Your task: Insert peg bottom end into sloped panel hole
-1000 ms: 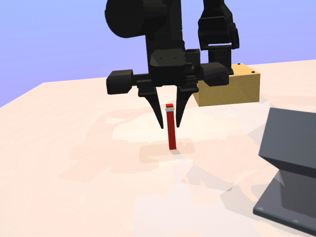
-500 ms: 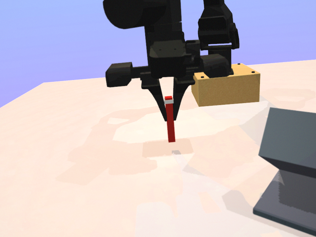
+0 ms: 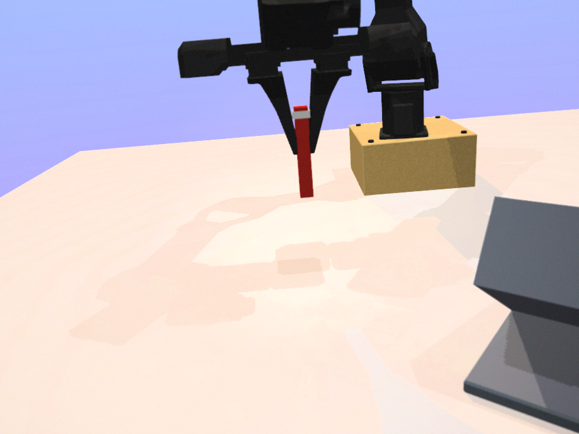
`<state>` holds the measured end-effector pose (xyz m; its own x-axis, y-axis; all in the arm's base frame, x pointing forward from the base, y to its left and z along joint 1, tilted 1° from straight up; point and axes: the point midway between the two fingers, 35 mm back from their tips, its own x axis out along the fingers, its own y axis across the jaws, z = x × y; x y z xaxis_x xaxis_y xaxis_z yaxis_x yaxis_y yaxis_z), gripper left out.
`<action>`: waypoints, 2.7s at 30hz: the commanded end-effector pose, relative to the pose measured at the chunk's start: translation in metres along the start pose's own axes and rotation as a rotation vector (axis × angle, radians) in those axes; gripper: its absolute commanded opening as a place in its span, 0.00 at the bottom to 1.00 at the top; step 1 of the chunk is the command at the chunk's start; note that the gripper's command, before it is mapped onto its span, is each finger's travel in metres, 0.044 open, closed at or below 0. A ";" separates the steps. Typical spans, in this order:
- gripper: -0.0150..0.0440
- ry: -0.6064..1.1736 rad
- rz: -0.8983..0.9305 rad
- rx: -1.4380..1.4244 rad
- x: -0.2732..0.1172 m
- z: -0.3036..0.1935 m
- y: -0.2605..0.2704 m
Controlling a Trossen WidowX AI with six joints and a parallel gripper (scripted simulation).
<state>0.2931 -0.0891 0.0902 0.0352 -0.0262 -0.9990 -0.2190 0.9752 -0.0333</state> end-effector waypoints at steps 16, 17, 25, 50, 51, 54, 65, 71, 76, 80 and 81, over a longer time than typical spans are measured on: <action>0.25 0.001 -0.041 -0.077 -0.006 0.012 0.013; 0.25 0.001 -0.044 -0.081 -0.006 0.013 0.014; 0.25 0.000 -0.067 -0.118 -0.008 0.019 0.021; 0.25 -0.011 -0.141 -0.230 -0.013 0.037 0.046; 0.25 -0.012 -0.144 -0.234 -0.013 0.037 0.047; 0.25 -0.014 -0.153 -0.248 -0.014 0.039 0.050; 0.25 -0.022 -0.185 -0.296 -0.017 0.047 0.061; 0.25 -0.028 -0.202 -0.322 -0.018 0.050 0.068; 0.25 -0.033 -0.217 -0.343 -0.020 0.053 0.074; 0.25 -0.037 -0.228 -0.360 -0.021 0.056 0.078; 0.25 -0.038 -0.231 -0.365 -0.021 0.056 0.079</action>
<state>0.3280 -0.0017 0.1089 0.1472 -0.2124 -0.9660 -0.5294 0.8081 -0.2583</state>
